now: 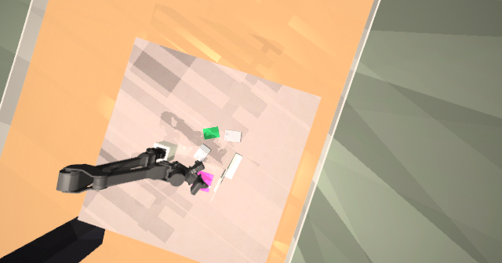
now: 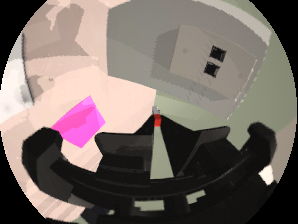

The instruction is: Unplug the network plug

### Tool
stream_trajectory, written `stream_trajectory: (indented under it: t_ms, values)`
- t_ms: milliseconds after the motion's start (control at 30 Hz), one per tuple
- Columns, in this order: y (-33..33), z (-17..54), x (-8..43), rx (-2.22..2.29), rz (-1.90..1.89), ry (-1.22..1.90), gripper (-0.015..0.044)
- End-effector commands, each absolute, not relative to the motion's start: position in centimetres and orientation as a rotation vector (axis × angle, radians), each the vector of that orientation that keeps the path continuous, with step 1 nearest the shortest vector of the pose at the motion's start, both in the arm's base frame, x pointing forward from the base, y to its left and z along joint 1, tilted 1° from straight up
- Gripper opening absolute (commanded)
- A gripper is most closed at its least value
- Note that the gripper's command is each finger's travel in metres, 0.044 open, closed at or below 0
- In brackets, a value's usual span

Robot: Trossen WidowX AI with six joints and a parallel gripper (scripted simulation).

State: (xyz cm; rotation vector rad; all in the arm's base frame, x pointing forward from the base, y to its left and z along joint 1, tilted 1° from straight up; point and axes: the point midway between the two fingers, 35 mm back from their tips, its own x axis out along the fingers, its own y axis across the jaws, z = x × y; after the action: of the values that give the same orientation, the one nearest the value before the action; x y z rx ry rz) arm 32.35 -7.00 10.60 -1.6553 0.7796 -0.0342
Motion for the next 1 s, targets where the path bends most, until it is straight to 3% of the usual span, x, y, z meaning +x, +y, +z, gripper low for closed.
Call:
stream_trajectory:
  t_ms: [0, 967]
  values:
    - [-8.1, 9.9, 32.2, -1.624, 0.006, 0.811, 0.0]
    - [-13.6, 4.5, 27.8, -1.338, 0.254, 1.014, 0.0]
